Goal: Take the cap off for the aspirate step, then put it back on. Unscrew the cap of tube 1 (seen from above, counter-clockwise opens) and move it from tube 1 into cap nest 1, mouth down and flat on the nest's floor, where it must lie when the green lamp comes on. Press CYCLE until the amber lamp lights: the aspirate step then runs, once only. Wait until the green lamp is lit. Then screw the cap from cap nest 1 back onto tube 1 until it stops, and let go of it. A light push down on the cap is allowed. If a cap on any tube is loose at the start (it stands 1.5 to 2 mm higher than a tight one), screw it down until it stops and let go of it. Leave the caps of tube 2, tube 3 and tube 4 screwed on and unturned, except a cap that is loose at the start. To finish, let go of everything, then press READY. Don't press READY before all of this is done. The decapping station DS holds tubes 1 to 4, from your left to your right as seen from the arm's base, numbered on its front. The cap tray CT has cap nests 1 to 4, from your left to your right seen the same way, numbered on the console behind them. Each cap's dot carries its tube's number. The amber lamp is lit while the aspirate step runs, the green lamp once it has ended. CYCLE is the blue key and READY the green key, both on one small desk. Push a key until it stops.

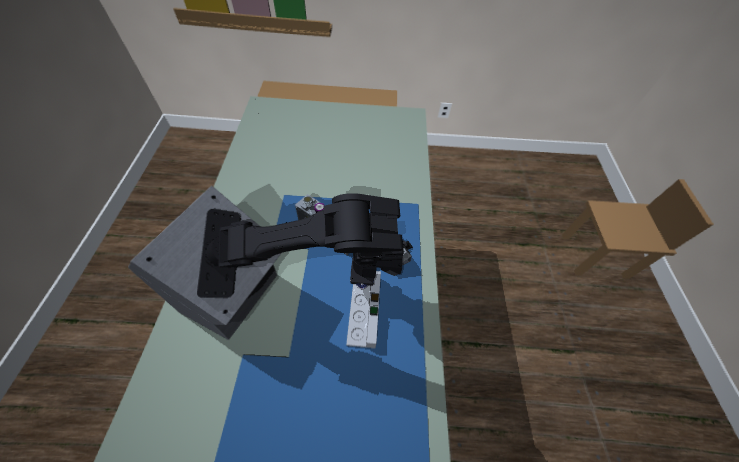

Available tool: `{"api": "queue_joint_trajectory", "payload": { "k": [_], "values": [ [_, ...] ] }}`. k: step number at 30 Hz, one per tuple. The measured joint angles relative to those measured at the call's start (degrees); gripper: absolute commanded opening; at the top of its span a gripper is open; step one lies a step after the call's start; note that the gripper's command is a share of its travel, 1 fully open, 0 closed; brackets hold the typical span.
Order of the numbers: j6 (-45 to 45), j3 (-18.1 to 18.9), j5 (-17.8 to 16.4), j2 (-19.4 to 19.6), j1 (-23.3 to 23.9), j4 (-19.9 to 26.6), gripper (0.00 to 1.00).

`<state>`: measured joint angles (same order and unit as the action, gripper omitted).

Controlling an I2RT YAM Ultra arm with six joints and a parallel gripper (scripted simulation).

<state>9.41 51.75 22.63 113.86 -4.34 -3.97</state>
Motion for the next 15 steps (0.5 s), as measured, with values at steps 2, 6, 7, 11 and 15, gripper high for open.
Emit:
{"api": "queue_joint_trajectory", "payload": {
  "k": [2,6,7,11,15],
  "values": [
    [-0.04,0.09,-0.02,0.20,0.09,-0.09,0.00],
    [-0.13,0.20,-0.07,0.55,0.15,-0.31,0.00],
    [-0.15,0.22,-0.09,0.61,0.15,-0.28,0.00],
    [-0.24,0.48,-0.15,0.96,0.33,-0.50,0.00],
    [-0.35,0.66,-0.22,1.36,0.46,-0.76,0.00]
  ]
}}
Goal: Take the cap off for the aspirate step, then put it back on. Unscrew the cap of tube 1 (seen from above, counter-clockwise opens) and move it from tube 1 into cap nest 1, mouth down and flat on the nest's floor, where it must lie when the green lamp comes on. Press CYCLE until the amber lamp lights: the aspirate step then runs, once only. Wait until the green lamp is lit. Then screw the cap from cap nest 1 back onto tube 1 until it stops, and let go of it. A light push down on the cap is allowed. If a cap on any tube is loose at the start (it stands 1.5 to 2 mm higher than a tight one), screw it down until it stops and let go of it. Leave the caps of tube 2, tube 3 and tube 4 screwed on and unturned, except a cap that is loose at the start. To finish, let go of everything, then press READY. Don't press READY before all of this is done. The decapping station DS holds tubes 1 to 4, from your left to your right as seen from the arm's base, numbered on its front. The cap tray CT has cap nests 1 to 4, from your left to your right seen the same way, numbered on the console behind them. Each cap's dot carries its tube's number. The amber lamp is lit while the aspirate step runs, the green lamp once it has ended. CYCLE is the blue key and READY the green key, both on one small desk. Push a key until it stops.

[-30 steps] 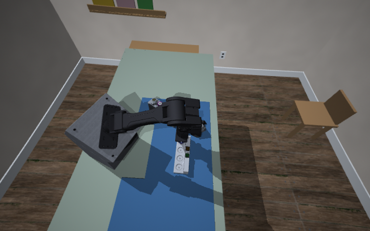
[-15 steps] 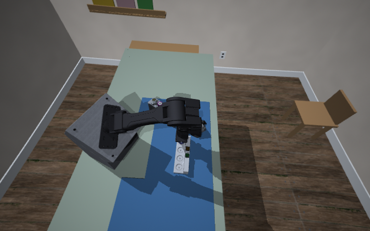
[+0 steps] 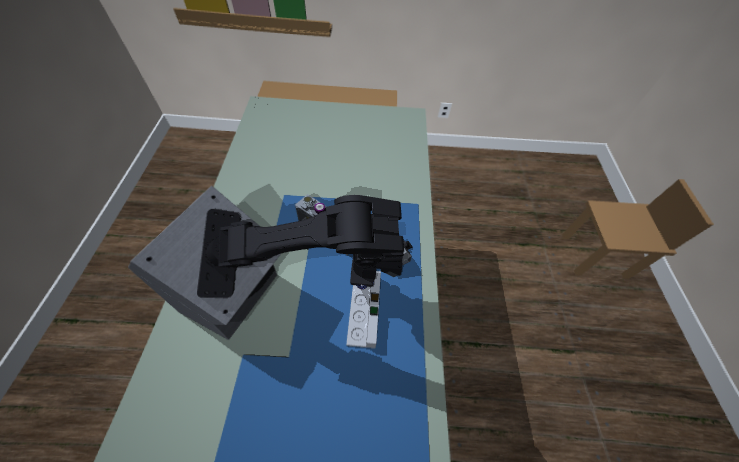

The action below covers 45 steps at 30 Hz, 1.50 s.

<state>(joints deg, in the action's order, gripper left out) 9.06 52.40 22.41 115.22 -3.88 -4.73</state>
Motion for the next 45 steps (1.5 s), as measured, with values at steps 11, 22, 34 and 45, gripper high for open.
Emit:
{"api": "queue_joint_trajectory", "payload": {
  "k": [11,22,34,45],
  "values": [
    [-0.24,0.22,-0.11,0.72,0.15,-0.61,0.47],
    [-0.26,0.22,-0.11,0.70,0.15,-0.61,0.47],
    [1.20,-2.47,0.81,-6.82,-1.81,3.78,0.47],
    [4.44,-3.96,2.56,-16.24,-5.40,12.35,0.47]
  ]
}}
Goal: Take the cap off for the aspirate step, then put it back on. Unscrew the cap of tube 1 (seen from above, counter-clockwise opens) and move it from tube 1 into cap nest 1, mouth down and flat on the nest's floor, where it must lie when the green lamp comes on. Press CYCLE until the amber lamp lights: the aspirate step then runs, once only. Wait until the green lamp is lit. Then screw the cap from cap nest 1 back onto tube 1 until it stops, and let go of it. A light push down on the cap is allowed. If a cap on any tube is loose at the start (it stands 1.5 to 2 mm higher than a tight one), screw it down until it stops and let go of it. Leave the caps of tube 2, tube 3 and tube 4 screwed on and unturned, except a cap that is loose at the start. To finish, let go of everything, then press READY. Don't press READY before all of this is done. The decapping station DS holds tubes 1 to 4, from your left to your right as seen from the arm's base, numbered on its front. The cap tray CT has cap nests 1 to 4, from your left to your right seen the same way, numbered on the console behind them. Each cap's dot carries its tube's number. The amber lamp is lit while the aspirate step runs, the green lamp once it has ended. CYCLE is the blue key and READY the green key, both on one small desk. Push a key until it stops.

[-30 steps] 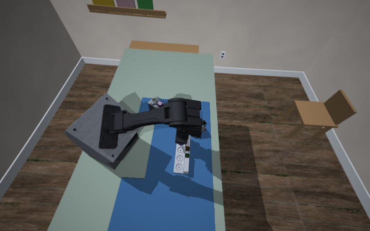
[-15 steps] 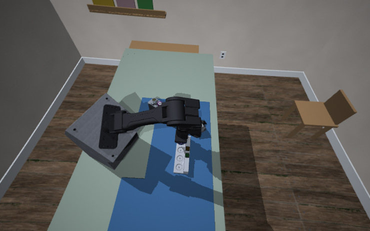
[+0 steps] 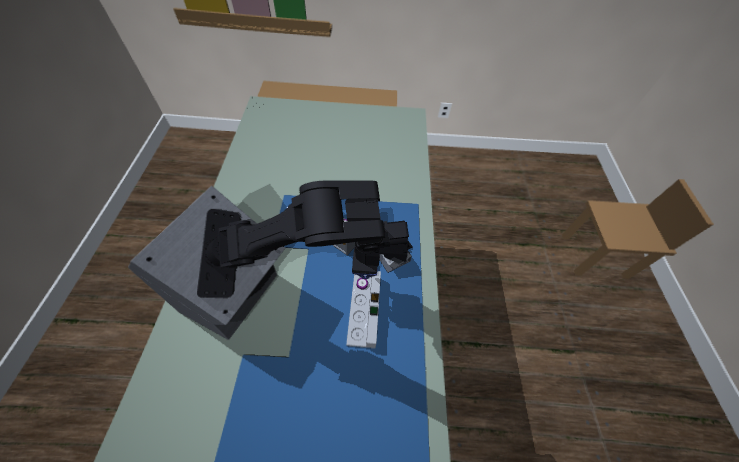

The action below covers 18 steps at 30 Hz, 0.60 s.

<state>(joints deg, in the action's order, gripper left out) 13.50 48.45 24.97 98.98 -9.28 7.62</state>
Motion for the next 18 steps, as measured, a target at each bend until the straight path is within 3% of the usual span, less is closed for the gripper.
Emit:
{"api": "queue_joint_trajectory", "payload": {
  "k": [11,18],
  "values": [
    [4.20,0.76,2.10,-9.92,-4.81,11.65,0.47],
    [5.25,0.85,2.60,-10.45,-5.18,14.49,0.47]
  ]
}}
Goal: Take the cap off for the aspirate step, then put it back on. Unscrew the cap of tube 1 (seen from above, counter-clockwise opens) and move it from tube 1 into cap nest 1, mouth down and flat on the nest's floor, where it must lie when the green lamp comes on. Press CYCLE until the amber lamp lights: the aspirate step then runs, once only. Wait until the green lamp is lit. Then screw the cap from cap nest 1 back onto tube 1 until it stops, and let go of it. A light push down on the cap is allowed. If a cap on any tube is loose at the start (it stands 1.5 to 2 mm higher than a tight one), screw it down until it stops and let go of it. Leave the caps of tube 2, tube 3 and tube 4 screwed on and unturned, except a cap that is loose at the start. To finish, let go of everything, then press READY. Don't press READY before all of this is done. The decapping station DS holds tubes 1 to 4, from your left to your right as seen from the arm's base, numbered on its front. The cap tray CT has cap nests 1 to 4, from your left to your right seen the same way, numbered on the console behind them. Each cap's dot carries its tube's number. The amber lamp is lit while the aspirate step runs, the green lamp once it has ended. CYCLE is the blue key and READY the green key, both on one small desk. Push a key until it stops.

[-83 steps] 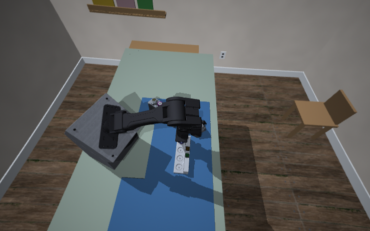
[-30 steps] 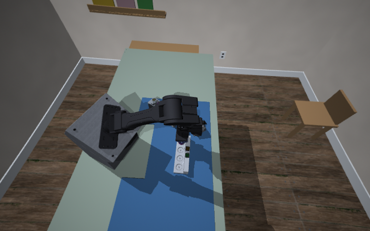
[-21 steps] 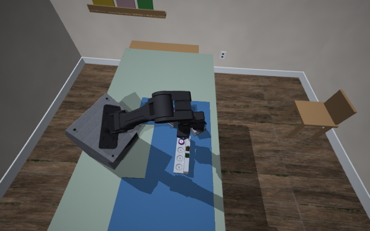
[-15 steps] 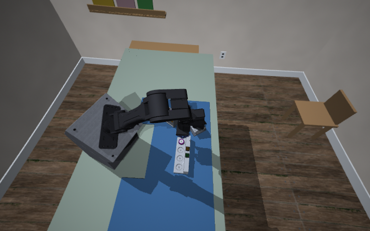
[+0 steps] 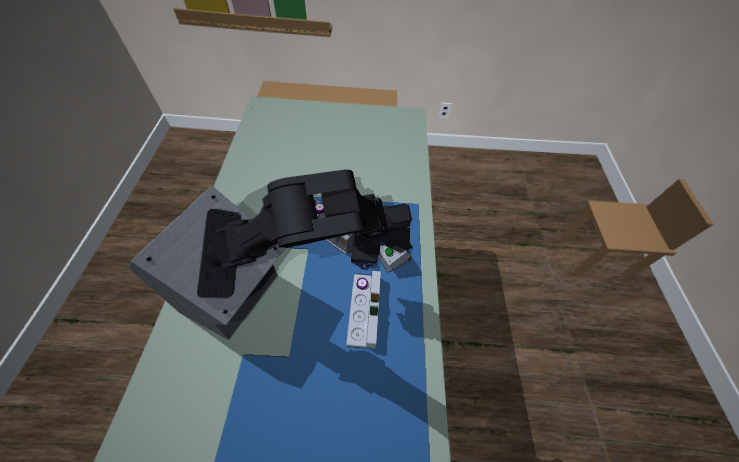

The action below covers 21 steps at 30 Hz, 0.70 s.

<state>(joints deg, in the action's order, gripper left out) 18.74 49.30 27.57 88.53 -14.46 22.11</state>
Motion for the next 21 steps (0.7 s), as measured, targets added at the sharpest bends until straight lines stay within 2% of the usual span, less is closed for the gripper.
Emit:
{"api": "queue_joint_trajectory", "payload": {
  "k": [1,2,4,12,15,21],
  "values": [
    [0.07,0.00,0.02,0.00,0.00,0.20,0.47],
    [0.11,0.00,0.04,0.00,0.00,0.33,0.00],
    [-1.70,0.85,0.46,0.96,-0.24,0.70,0.00],
    [-18.43,10.16,1.90,13.33,-4.70,0.35,0.00],
    [-20.76,12.35,2.34,15.80,-5.57,0.92,0.00],
    [-20.83,23.08,3.63,25.55,-7.80,1.92,0.00]
  ]
}}
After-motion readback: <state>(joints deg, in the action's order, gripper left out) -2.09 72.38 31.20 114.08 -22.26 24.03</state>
